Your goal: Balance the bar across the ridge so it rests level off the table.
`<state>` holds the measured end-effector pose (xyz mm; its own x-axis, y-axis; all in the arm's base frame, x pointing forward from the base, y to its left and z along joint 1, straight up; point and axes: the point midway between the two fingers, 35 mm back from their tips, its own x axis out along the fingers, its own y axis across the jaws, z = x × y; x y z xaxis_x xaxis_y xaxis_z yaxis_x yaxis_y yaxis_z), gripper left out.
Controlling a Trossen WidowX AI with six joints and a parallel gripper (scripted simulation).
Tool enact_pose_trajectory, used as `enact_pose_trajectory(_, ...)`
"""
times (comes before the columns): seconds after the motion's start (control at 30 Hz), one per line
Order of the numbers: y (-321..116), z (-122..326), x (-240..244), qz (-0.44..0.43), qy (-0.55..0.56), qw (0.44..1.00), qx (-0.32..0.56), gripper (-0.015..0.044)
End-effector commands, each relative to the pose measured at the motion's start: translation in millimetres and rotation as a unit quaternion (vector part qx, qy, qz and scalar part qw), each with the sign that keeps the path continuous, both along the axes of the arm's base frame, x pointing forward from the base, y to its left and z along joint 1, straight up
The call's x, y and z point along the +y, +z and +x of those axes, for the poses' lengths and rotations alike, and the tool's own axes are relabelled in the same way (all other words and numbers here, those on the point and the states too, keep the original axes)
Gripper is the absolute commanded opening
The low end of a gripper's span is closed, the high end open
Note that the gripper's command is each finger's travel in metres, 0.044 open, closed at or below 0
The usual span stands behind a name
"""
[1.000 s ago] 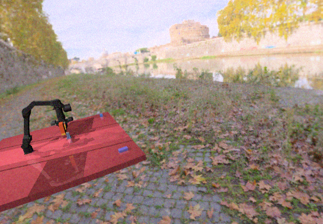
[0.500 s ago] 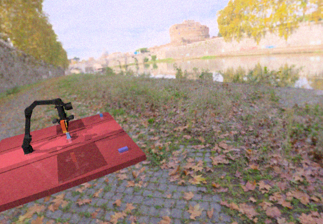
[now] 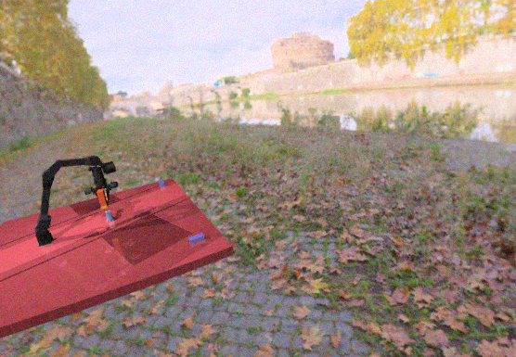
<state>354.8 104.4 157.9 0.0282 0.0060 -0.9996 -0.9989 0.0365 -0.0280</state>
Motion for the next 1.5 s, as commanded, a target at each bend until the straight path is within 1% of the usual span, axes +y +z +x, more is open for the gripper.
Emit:
enact_pose_trajectory(0.0, 2.4, 0.6, 3.3, 0.003, -0.004, 1.000, -0.004, 0.0000)
enact_pose_trajectory(0.87, -38.3, 2.0, 3.4, 0.003, -0.004, 1.000, -0.004, 0.0000)
enact_pose_trajectory(1.47, -39.9, 2.2, 3.3, 0.003, -0.004, 1.000, -0.004, 0.0000)
